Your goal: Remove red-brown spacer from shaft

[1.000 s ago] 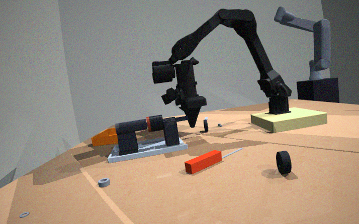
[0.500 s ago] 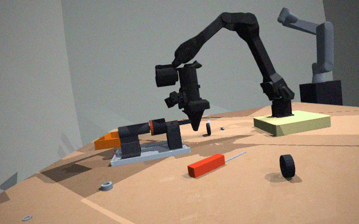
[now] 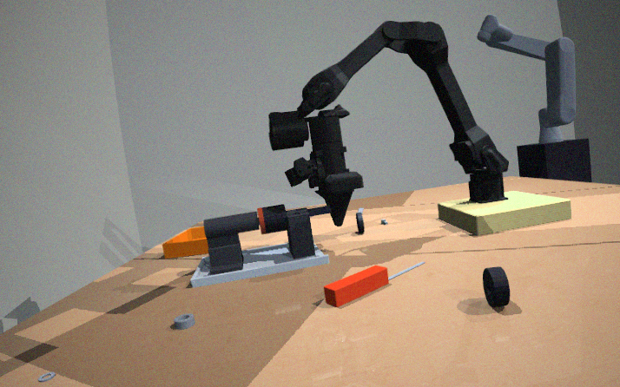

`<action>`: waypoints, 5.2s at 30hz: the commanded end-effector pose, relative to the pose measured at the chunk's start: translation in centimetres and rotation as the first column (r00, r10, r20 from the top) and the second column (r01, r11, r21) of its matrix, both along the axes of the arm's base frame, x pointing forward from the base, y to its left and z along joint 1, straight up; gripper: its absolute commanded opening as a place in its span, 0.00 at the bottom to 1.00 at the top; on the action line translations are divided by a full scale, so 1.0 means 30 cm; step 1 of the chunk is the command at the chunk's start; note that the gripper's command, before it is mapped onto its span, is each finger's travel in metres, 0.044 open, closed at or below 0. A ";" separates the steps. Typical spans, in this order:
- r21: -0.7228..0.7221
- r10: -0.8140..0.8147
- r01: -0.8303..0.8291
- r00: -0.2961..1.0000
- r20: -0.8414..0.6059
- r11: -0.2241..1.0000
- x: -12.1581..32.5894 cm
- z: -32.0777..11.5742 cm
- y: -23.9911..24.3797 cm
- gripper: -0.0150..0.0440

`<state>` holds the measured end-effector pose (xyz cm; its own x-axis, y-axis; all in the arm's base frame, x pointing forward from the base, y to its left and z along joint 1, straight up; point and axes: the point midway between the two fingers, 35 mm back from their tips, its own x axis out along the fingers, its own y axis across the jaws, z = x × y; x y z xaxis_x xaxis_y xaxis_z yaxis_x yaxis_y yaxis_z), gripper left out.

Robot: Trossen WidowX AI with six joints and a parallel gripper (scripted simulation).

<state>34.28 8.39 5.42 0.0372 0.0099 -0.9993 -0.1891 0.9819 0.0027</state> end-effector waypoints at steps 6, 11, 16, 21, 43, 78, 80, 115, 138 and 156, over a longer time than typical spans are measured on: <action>-0.002 -0.001 0.001 1.000 -0.003 1.000 -0.006 0.000 -0.001 0.25; -0.002 -0.001 0.001 1.000 -0.003 1.000 -0.008 0.000 -0.002 0.25; -0.002 -0.001 0.001 1.000 -0.003 1.000 -0.009 0.000 -0.002 0.25; -0.002 -0.001 0.001 1.000 -0.003 1.000 -0.011 0.000 -0.002 0.25; -0.002 -0.001 0.001 1.000 -0.004 1.000 -0.017 -0.001 -0.003 0.25; -0.002 -0.001 0.001 1.000 -0.004 1.000 -0.028 -0.001 -0.005 0.25; -0.002 -0.001 0.001 1.000 -0.004 1.000 -0.028 -0.001 -0.006 0.25; -0.002 -0.001 0.001 1.000 -0.004 1.000 -0.039 -0.002 -0.008 0.25; -0.002 -0.001 0.001 1.000 -0.004 1.000 -0.046 -0.002 -0.009 0.25; -0.002 -0.001 0.001 1.000 -0.004 1.000 -0.051 -0.003 -0.010 0.25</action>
